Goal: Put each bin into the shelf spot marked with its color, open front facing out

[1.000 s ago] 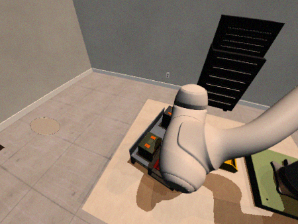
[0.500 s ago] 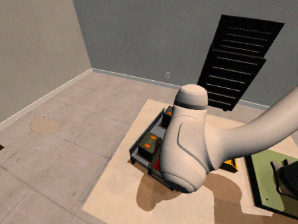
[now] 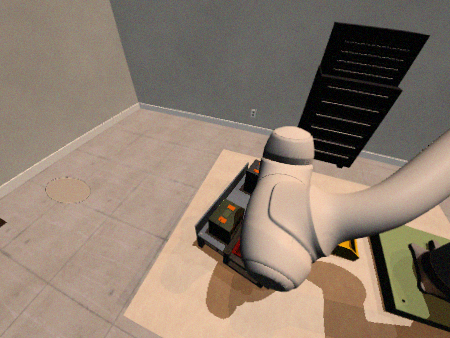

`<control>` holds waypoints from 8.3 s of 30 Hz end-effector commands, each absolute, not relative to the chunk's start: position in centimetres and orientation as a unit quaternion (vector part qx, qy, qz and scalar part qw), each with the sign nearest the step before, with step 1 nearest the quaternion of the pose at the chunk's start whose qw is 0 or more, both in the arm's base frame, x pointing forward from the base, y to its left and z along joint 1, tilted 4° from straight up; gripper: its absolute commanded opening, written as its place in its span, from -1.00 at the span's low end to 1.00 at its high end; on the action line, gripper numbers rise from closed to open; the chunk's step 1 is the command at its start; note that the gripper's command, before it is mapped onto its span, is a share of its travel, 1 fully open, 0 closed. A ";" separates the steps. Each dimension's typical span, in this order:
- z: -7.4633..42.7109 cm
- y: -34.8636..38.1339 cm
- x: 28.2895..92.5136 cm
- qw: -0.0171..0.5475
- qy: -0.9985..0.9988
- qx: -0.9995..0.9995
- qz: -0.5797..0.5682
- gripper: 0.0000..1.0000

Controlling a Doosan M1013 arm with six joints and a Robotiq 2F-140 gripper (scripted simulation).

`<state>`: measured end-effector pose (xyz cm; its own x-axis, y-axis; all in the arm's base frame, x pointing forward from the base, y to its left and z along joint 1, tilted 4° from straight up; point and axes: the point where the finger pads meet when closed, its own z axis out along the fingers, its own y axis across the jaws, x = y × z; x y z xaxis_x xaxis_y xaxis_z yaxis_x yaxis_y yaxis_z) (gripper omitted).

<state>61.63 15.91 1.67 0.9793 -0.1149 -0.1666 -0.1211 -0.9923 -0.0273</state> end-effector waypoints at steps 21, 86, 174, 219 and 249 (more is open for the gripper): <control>3.4 15.9 61.7 0.019 0.059 -0.995 0.083 -0.69; 11.4 15.6 62.2 0.019 0.059 -0.995 0.083 -0.69; 10.4 20.9 52.8 -0.012 0.634 -0.772 0.042 -0.80; 10.0 21.9 50.3 -0.011 0.748 -0.663 0.032 -0.80; 7.4 22.0 50.1 -0.011 0.748 -0.663 0.032 -0.80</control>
